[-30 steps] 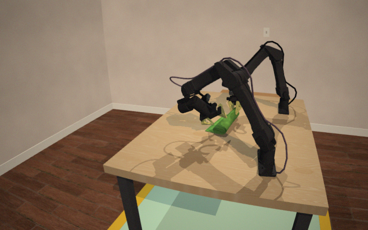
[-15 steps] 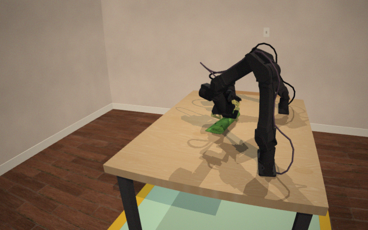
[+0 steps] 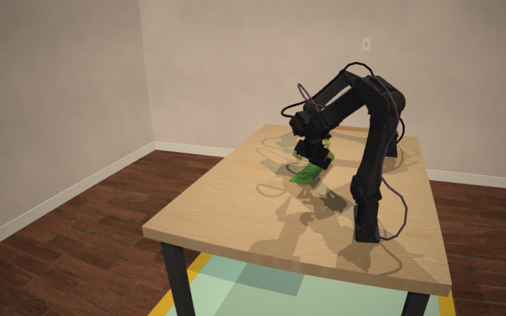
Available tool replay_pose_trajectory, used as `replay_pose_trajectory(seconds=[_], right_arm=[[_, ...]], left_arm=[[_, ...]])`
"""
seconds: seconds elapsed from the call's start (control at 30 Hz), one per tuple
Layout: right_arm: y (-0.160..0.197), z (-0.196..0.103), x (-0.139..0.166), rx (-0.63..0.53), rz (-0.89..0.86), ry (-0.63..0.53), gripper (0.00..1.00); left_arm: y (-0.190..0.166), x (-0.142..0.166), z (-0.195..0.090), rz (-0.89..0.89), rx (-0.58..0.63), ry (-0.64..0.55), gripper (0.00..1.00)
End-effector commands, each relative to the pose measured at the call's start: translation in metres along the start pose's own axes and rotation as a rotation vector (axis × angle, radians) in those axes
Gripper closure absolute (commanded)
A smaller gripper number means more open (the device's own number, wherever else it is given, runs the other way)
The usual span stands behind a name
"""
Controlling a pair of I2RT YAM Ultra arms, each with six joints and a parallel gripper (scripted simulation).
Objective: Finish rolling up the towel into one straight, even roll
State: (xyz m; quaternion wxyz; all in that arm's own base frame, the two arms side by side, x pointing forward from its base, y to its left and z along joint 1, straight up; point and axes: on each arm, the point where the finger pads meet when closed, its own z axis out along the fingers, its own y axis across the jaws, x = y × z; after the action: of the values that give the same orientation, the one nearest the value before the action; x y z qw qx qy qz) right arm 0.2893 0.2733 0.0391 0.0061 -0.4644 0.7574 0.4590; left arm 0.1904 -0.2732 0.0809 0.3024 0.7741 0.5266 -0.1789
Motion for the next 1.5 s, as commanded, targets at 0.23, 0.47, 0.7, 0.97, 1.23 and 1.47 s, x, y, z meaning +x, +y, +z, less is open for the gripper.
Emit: replay_pose_trajectory(seconds=[0.23,0.47,0.7,0.97,1.23,1.47], right_arm=[[-0.006,0.004,0.007,-0.017,0.014,0.026,0.7],[-0.006,0.004,0.007,-0.017,0.014,0.026,0.7],[-0.006,0.004,0.007,-0.017,0.014,0.026,0.7],[-0.006,0.004,0.007,-0.017,0.014,0.026,0.7],[-0.006,0.004,0.007,-0.017,0.014,0.026,0.7],[-0.006,0.004,0.007,-0.017,0.014,0.026,0.7]], left_arm=[[0.023,-0.007,-0.007,0.068,-0.029,-0.04,0.02],[0.016,0.005,0.008,0.067,-0.03,-0.04,0.02],[0.003,0.025,0.034,0.066,-0.03,-0.04,0.02],[0.004,0.025,0.042,0.066,-0.031,-0.04,0.02],[0.009,0.019,0.043,0.066,-0.031,-0.04,0.19],[0.009,0.019,0.043,0.066,-0.031,-0.04,0.4]])
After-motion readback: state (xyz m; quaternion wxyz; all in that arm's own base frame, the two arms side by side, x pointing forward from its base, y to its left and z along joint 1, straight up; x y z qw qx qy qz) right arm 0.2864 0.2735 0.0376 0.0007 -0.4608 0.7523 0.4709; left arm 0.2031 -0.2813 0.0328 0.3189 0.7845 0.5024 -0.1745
